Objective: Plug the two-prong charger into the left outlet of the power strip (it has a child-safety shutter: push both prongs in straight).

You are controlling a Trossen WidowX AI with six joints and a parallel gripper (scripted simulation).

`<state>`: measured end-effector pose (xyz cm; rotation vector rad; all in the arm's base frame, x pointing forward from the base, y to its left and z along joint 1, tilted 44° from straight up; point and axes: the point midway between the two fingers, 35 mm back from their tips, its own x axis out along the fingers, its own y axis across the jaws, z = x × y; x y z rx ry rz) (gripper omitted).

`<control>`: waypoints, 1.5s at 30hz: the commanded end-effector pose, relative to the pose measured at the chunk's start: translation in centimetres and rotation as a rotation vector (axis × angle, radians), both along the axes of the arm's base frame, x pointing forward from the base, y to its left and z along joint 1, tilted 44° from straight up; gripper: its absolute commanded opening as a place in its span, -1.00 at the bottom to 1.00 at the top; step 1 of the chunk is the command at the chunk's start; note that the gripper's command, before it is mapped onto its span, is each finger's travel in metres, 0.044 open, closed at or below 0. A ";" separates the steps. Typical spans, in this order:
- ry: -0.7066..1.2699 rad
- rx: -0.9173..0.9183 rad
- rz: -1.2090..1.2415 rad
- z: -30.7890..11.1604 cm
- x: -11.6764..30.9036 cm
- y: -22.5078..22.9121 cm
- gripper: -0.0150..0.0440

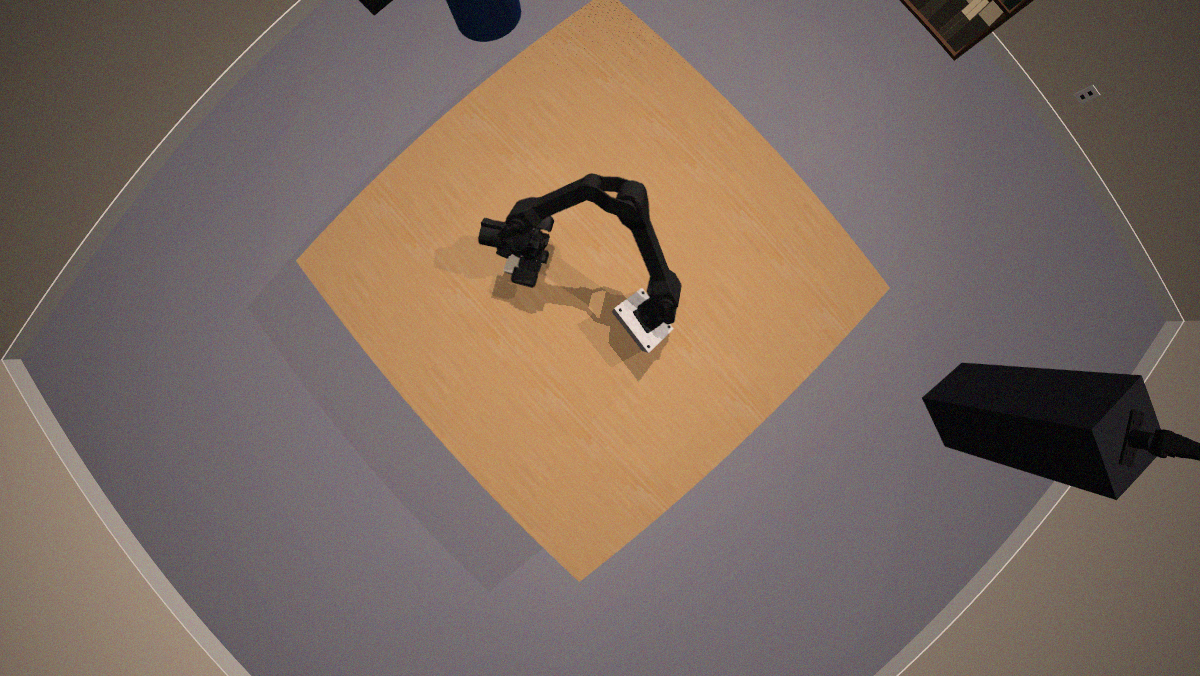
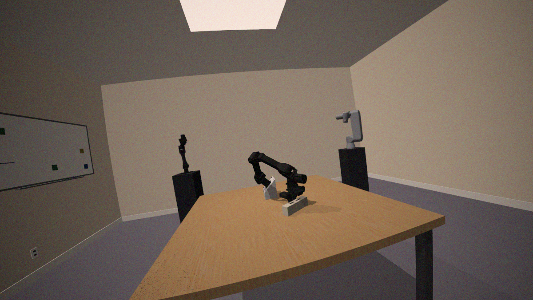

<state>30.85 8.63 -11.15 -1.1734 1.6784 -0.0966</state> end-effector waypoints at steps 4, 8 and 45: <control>-0.019 0.019 0.000 -0.4 0.8 0.6 -0.49; -0.019 0.019 0.000 -0.4 0.9 0.7 -0.49; -0.018 0.018 0.000 -0.4 0.6 0.4 -0.49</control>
